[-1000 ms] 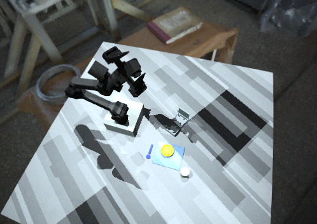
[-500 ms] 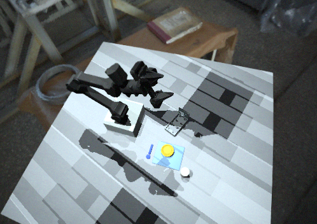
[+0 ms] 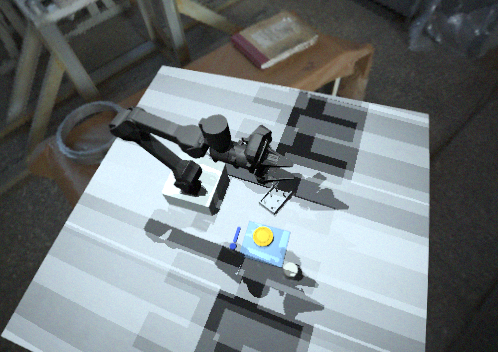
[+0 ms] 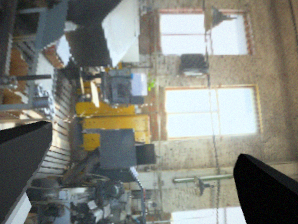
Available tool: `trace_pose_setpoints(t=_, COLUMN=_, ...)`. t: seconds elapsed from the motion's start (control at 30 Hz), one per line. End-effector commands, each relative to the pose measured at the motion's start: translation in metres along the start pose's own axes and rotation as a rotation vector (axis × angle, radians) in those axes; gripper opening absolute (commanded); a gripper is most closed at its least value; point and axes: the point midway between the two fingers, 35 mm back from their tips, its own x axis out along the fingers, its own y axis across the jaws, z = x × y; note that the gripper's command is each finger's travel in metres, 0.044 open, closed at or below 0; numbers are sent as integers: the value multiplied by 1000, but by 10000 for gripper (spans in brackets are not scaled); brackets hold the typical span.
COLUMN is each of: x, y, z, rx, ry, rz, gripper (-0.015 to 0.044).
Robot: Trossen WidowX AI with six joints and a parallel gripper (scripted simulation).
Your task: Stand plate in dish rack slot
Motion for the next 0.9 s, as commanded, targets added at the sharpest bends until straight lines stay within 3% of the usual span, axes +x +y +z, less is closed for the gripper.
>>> trace_pose_setpoints(t=0.0, x=13, y=24, z=-9, rx=84, ry=37, rz=106, gripper=400)
trace_pose_setpoints(t=0.43, x=34, y=105, z=-38, rx=329, ry=208, rz=418, gripper=400)
trace_pose_setpoints(t=0.87, x=30, y=182, z=-67, rx=565, ry=457, rz=693, gripper=400)
